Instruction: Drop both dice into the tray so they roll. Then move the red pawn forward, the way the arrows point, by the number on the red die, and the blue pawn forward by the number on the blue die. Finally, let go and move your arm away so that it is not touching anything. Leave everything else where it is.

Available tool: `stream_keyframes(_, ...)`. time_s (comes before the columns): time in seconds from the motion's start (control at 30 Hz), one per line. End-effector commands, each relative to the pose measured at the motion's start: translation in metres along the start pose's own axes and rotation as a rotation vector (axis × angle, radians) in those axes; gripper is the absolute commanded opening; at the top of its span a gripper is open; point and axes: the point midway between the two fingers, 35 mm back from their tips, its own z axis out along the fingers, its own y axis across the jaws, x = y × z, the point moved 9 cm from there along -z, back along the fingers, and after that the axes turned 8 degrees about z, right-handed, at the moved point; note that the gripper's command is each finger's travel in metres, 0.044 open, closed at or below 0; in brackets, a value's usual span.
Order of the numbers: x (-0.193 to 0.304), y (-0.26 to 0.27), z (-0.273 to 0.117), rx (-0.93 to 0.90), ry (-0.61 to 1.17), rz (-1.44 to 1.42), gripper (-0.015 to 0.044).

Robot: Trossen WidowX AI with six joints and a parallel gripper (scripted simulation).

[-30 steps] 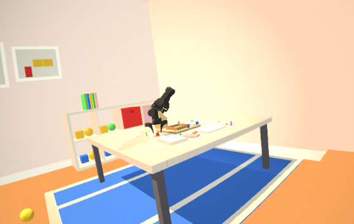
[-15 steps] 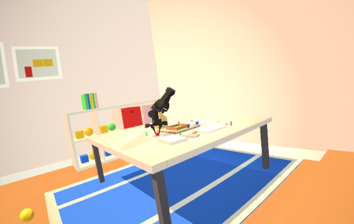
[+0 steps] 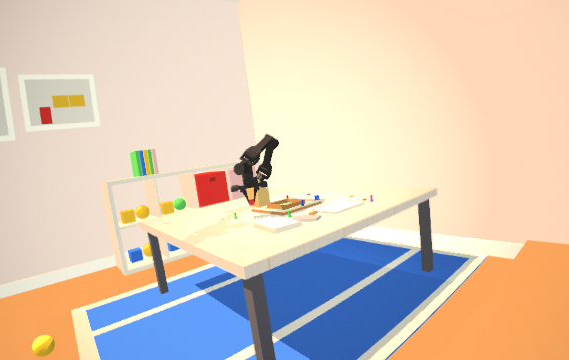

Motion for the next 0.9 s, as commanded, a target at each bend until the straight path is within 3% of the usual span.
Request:
stream_keyframes(0.0, 0.003, 0.002, -0.045, 0.007, -0.012, -0.012, 0.0)
stream_keyframes(0.23, 0.006, 0.005, -0.051, 0.007, -0.013, 0.002, 0.0)
stream_keyframes(0.87, 0.055, 0.087, -0.043, 0.011, -0.024, 0.378, 0.0)
